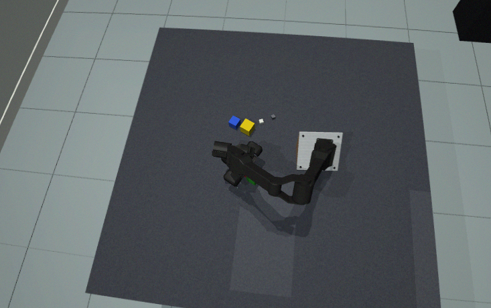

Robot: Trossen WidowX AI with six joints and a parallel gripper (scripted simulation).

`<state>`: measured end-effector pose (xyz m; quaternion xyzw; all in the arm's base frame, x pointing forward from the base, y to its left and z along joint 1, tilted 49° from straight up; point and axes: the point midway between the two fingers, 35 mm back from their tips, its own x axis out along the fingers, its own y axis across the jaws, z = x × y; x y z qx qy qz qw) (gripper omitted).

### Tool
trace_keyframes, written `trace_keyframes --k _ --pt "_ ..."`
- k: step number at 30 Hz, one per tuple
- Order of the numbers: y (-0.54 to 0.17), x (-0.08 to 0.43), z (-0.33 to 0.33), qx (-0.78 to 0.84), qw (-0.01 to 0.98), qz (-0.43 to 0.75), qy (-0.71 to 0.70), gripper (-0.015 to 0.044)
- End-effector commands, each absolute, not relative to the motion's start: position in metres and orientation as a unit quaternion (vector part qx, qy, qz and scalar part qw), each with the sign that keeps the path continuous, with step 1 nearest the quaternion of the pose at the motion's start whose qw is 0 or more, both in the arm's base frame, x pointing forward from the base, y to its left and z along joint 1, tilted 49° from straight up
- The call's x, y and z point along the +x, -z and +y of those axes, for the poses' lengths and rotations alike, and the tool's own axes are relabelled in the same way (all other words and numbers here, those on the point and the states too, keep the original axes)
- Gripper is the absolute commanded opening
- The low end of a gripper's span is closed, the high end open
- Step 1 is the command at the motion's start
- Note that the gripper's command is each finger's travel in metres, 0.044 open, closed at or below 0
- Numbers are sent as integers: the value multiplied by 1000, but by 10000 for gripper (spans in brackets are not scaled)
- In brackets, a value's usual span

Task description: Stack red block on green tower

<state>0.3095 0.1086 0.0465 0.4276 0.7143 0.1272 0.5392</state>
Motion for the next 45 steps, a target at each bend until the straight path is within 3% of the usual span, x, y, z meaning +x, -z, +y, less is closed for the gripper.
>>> trace_keyframes --k 1,20,45 --pt "-58 312 96 427 542 712 -128 0" --pt "-117 316 29 427 542 712 -127 0" --pt "-133 280 48 427 542 713 -127 0"
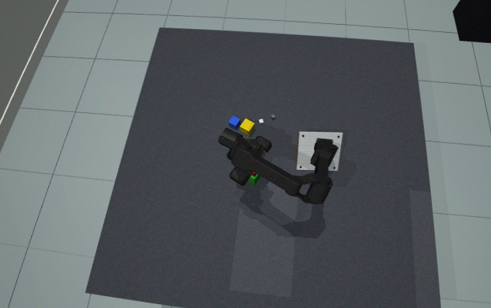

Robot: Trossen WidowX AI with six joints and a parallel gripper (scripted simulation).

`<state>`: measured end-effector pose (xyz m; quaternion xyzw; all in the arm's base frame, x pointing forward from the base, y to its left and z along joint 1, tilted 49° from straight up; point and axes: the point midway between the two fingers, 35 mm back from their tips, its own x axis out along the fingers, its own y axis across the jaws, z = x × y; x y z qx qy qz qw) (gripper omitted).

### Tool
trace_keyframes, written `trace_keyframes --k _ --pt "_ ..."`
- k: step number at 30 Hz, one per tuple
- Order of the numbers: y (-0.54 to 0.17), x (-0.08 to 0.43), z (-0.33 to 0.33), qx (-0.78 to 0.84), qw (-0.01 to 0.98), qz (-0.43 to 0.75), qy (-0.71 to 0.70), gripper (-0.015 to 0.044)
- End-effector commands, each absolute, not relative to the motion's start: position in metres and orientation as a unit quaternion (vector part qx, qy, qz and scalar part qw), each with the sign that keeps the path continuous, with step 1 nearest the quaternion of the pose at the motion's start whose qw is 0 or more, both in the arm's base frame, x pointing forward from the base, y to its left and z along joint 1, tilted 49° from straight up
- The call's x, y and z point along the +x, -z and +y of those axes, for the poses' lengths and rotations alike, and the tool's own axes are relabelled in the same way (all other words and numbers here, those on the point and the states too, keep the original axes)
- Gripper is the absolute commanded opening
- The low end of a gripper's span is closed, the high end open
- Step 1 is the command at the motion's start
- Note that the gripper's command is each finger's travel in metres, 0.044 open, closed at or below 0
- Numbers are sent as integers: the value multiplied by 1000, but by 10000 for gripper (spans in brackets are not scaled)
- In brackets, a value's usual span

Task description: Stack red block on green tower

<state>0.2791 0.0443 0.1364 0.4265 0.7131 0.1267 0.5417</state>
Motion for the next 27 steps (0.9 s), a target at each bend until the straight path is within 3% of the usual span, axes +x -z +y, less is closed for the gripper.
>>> trace_keyframes --k 1,27 --pt "-130 282 49 427 542 713 -127 0" --pt "-110 281 72 427 542 713 -127 0"
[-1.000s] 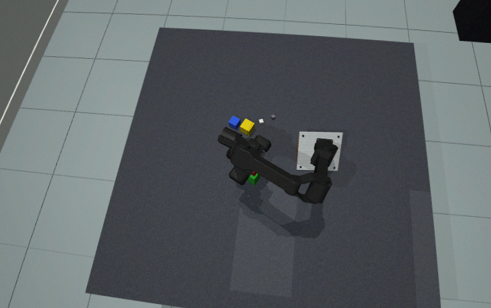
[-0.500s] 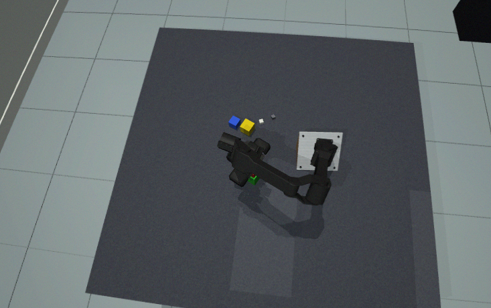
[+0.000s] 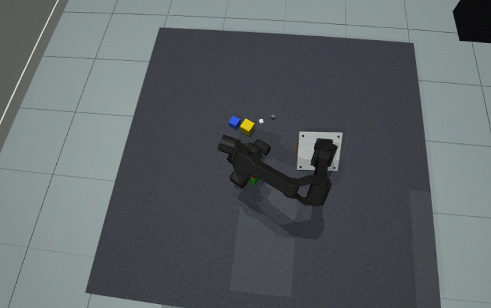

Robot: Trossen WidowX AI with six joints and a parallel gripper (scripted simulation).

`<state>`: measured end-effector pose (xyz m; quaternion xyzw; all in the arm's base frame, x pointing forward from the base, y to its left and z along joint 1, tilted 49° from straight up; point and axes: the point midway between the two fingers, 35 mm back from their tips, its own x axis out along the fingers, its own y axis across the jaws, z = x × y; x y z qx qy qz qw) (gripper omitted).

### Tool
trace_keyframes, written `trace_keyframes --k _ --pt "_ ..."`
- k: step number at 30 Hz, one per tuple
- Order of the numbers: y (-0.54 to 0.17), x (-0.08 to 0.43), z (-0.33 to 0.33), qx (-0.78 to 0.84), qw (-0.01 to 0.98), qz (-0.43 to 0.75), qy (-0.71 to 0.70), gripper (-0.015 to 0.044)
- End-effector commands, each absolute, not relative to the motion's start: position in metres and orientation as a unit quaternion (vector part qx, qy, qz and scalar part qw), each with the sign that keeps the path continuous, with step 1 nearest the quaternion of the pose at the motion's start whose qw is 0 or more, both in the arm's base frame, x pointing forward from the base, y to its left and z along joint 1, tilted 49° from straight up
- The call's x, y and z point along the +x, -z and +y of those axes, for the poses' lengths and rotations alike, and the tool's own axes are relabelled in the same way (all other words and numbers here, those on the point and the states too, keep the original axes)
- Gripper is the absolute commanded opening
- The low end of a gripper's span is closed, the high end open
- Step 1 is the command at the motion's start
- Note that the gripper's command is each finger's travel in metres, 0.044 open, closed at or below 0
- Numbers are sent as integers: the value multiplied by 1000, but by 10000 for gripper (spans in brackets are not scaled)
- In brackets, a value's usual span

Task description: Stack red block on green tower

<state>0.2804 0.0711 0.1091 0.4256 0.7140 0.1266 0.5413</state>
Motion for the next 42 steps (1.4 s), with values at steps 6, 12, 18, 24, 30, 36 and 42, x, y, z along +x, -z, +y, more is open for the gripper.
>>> trace_keyframes --k 6,12,18,24,30,36,42 --pt "-109 280 71 426 542 714 -127 53" --pt "-109 280 71 426 542 714 -127 210" --pt "-109 280 71 426 542 714 -127 367" --pt "-109 280 71 426 542 714 -127 440" --pt "-109 280 71 426 542 714 -127 440" --pt "-109 280 71 426 542 714 -127 440" --pt "-109 280 71 426 542 714 -127 440"
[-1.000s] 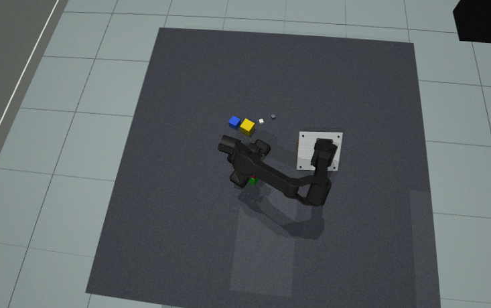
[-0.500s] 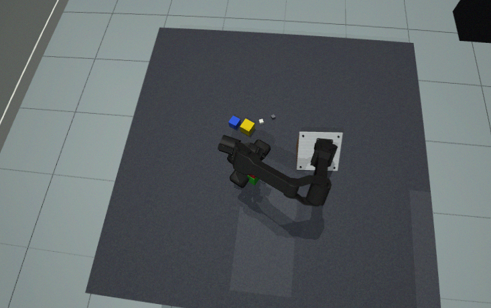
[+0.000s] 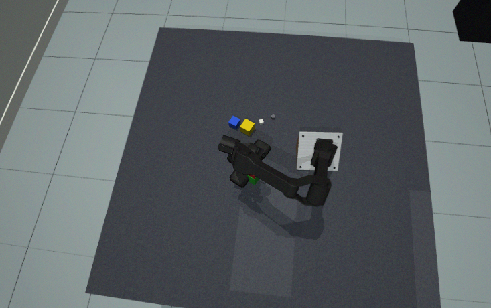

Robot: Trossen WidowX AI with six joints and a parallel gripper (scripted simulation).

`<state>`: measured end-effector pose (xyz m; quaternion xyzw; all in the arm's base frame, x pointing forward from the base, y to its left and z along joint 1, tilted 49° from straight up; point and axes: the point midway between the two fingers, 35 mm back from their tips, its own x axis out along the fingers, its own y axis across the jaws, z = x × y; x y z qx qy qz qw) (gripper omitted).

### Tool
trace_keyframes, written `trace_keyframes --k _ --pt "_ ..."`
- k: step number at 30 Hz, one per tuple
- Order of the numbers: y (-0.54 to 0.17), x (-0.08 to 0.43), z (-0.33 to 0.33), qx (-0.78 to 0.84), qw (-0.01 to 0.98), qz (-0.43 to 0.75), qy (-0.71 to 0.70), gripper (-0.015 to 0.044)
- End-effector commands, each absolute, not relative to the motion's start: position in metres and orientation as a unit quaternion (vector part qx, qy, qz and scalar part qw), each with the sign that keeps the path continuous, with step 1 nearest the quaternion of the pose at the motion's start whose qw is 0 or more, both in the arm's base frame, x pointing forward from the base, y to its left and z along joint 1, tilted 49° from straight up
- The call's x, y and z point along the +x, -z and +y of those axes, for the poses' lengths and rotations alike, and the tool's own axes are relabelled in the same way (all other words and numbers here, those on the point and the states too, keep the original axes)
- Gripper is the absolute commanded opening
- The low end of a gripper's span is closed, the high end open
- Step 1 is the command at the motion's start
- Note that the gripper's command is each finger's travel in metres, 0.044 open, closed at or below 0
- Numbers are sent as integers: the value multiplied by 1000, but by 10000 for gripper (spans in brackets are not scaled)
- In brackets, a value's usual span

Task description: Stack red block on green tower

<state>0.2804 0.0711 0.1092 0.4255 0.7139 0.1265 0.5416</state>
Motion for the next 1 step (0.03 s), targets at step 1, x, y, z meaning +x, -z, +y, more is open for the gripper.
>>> trace_keyframes --k 1 --pt "-109 280 71 426 542 714 -127 440"
